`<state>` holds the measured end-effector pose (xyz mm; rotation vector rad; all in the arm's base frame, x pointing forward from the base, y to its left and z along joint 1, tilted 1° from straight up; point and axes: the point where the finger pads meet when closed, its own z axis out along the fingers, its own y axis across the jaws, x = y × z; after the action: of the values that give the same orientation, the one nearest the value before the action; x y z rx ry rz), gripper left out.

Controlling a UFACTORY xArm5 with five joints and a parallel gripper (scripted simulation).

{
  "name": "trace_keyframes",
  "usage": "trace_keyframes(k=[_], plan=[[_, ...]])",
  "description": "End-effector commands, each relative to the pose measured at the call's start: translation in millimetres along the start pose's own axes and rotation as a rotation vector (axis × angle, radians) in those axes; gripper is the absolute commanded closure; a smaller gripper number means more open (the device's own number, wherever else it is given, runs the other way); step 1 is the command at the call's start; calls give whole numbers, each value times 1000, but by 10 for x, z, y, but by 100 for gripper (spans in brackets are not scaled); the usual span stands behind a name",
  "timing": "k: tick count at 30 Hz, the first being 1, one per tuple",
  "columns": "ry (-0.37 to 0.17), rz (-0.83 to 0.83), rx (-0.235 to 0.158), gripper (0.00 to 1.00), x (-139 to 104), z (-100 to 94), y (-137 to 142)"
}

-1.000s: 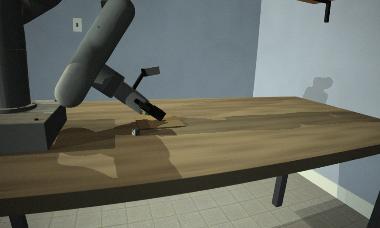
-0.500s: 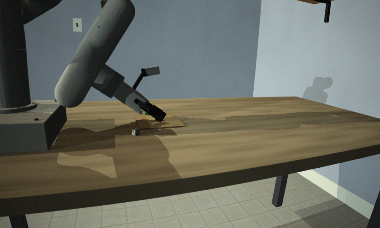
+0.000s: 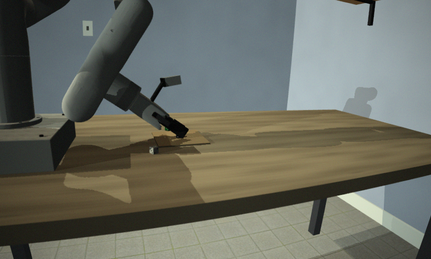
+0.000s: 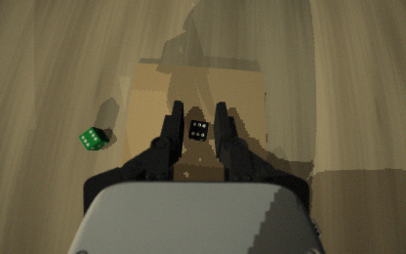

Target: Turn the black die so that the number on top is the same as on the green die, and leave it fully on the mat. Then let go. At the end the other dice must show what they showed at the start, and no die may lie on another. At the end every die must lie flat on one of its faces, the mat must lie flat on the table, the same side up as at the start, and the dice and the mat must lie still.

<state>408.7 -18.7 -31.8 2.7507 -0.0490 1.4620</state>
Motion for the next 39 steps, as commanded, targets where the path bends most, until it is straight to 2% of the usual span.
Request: trace_keyframes(k=[1,26,35,39], plan=[[2,0,0,69,7,-1,0],[2,0,0,69,7,-9,0],[2,0,0,69,6,-170,0],[2,0,0,69,6,-322,0]])
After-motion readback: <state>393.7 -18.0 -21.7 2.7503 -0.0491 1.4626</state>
